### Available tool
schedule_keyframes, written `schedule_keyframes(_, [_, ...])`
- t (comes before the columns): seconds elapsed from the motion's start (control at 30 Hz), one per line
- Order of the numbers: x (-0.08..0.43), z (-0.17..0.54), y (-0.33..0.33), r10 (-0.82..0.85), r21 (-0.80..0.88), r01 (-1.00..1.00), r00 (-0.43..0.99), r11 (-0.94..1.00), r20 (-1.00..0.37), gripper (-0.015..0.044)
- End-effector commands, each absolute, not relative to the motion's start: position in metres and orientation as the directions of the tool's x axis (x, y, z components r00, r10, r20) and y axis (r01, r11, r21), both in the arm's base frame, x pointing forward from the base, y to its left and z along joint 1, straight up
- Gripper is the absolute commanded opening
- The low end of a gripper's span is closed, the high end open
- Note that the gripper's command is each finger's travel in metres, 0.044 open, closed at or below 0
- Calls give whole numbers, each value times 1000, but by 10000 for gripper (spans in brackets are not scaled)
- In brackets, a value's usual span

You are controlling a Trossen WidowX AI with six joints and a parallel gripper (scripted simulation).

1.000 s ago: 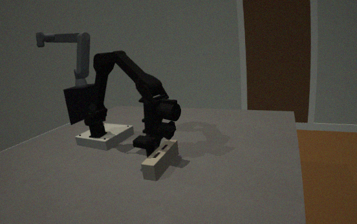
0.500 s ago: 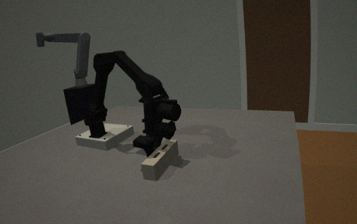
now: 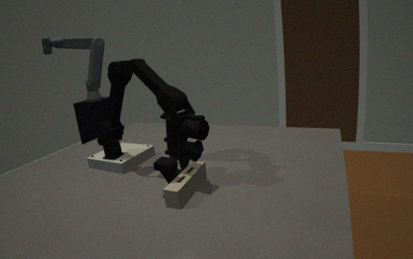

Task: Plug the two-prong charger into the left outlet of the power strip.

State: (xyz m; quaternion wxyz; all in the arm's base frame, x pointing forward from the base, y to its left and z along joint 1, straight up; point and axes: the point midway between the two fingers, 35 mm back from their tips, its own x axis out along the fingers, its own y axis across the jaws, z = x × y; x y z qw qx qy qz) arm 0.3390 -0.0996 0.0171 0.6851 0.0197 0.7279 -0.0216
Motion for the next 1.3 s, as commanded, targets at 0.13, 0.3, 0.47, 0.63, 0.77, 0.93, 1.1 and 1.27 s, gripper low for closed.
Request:
schedule_keyframes(0.13, [336, 18, -100, -2, -5, 57, -53, 998, -999, 440])
schedule_keyframes(0.3, [335, 18, -99, -2, -5, 57, -50, 998, -999, 440])
schedule_keyframes(0.47, [334, 18, -99, -3, -5, 56, -47, 998, -999, 440])
schedule_keyframes(0.63, [332, 17, -99, -3, -6, 56, -45, 998, -999, 440])
schedule_keyframes(0.77, [331, 17, -99, -4, -6, 56, -42, 998, -999, 440])
schedule_keyframes(0.93, [330, 17, -99, -4, -6, 56, -39, 998, -999, 440])
schedule_keyframes(1.1, [329, 17, -99, -4, -6, 55, -37, 998, -999, 440])
schedule_keyframes(1.27, [327, 17, -99, -5, -7, 55, -35, 998, -999, 440])
